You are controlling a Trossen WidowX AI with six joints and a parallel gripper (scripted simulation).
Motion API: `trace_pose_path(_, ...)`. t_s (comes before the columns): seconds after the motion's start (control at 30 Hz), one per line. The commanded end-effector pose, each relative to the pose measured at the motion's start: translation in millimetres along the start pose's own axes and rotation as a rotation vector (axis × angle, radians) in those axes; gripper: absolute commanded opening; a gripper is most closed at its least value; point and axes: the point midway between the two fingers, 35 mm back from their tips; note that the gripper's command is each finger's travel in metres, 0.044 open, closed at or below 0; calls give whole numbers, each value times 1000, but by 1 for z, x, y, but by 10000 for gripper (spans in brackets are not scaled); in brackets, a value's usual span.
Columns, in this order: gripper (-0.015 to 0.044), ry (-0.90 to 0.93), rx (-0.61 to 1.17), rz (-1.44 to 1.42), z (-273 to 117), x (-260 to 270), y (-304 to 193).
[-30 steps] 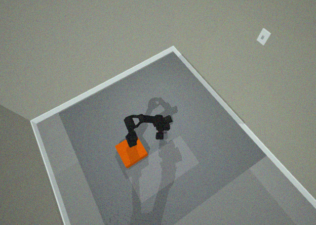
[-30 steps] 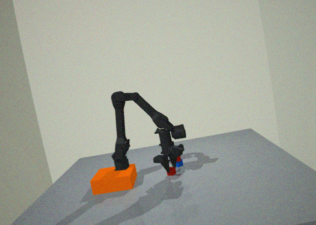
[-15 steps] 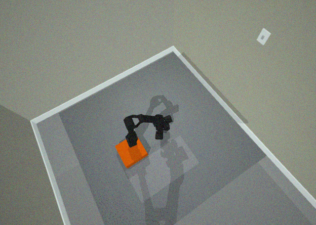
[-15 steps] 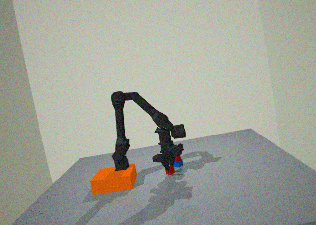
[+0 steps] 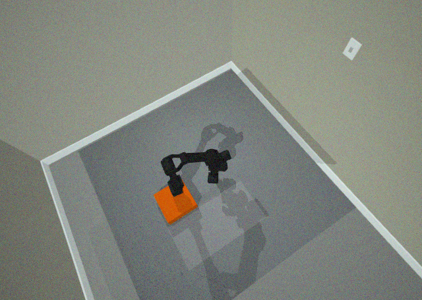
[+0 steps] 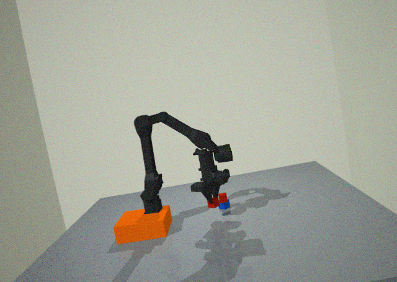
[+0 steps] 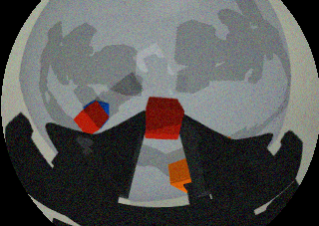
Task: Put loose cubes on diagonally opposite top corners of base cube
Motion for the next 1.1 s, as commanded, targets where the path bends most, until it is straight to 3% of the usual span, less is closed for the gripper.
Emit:
trace_pose_path(0.0, 105, 4, -11, 3, -17, 1, 2)
trace_pose_path(0.43, 105, 4, -11, 3, -56, -1, -4)
trace_pose_path(1.07, 105, -4, -7, 284, -54, 45, -4)
Point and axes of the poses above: the point midway between the two fingers, 35 mm back from their tips, its own z axis out along the fingers, its own x axis across the jaws, y = z × x, and after that the axes turned 10 degrees about -z, right-handed
